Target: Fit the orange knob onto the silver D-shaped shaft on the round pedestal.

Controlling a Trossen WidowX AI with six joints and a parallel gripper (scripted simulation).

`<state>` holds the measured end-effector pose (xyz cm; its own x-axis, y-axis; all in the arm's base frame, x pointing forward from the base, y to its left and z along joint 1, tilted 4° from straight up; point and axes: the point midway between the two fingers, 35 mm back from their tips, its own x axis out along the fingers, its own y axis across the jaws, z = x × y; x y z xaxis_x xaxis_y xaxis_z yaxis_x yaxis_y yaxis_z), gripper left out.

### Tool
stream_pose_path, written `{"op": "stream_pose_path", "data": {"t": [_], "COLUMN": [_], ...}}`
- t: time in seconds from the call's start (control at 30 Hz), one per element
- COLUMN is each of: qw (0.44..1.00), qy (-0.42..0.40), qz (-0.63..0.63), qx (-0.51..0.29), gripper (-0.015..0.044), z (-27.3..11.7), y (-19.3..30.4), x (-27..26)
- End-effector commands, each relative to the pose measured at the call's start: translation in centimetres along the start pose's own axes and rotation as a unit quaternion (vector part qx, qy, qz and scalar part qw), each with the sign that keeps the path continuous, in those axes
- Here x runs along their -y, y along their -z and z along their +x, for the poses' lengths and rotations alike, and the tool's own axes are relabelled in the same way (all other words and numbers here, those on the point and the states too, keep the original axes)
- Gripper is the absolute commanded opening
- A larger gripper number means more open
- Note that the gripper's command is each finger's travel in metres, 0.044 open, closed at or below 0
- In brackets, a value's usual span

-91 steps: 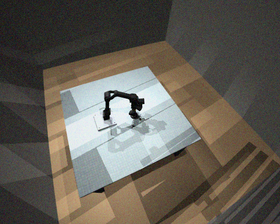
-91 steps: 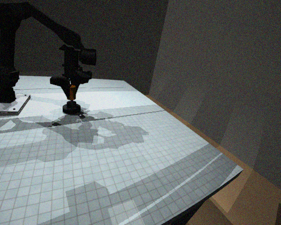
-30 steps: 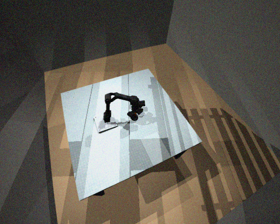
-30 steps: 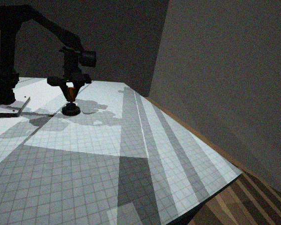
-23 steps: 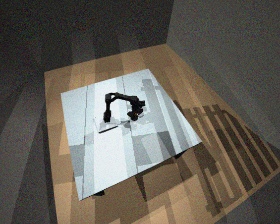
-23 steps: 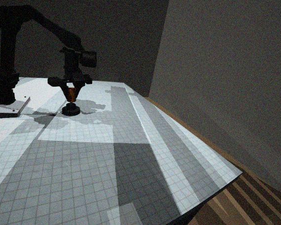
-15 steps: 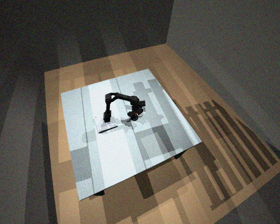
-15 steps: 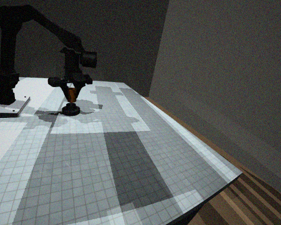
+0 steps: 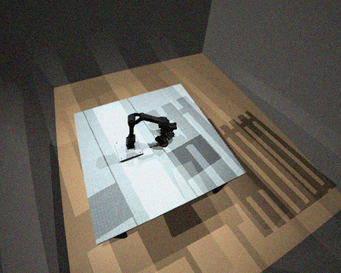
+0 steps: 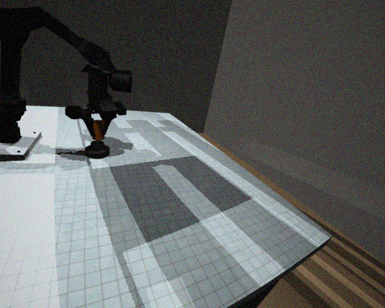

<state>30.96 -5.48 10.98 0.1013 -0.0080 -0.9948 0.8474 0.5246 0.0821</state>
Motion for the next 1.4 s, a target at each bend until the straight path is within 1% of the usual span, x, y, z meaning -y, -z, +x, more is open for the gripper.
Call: {"op": "stream_pose_path", "data": {"t": [0.0, 0.2, 0.4, 1.37], "qw": [1.000, 1.000, 0.994, 0.994], "qy": [0.001, 0.002, 0.002, 0.001], "qz": [0.003, 0.015, 0.107, 0.107], "qx": [-0.002, -0.002, -0.002, -0.001], "gripper": [0.0000, 0.0000, 0.0000, 0.0000], "z": [-0.17, -0.46, -0.62, -0.04], "y": [0.24, 0.44, 0.48, -0.12], "x": [0.24, 0.46, 0.51, -0.14]}}
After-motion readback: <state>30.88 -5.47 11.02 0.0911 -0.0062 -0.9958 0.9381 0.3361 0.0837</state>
